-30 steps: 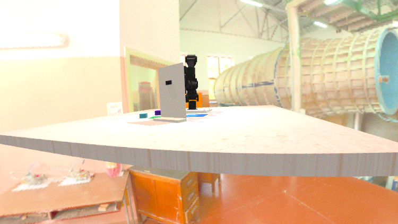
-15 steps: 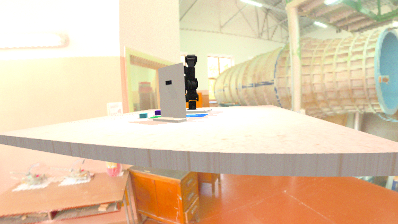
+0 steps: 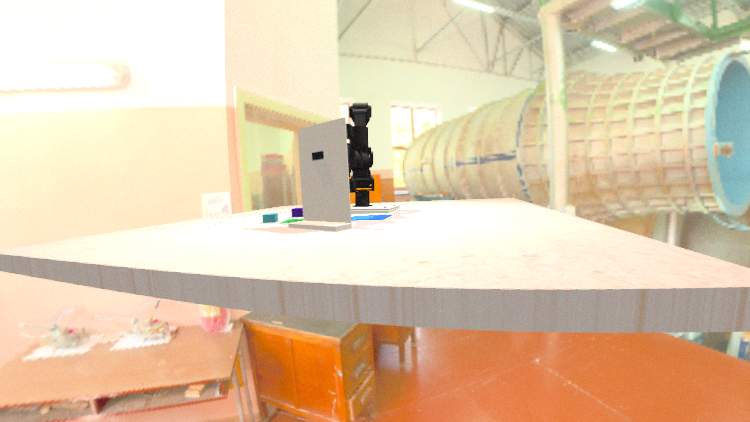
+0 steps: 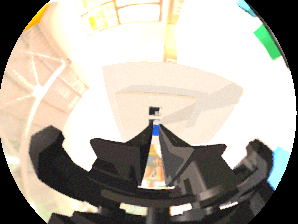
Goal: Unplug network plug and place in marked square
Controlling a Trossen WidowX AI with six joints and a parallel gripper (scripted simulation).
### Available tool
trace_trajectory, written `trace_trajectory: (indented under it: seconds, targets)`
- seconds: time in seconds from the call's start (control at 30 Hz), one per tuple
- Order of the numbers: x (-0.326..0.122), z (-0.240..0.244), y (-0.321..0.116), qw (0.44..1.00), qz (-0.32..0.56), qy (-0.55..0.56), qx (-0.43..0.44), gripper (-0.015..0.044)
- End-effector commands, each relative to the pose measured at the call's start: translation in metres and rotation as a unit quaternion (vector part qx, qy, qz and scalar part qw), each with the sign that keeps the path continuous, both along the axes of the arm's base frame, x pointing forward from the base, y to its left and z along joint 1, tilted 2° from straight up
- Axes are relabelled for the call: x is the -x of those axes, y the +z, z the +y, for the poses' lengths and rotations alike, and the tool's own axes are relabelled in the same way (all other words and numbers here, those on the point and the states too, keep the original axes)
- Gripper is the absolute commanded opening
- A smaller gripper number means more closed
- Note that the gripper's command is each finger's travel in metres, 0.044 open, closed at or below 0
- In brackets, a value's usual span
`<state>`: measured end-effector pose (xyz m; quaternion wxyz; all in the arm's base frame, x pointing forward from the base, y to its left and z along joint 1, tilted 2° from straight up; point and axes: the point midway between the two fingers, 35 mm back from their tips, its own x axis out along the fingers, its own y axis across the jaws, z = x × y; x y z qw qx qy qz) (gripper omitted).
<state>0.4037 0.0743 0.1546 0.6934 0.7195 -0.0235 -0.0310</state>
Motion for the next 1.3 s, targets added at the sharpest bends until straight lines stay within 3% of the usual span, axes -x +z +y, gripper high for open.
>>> trace_trajectory:
  seconds: [0.0,1.27]
  targets:
    - [0.004,0.002,0.0,1.0,0.001,0.001,0.002,0.0]
    - [0.029,0.014,0.0,1.0,0.002,0.001,0.001,0.0]
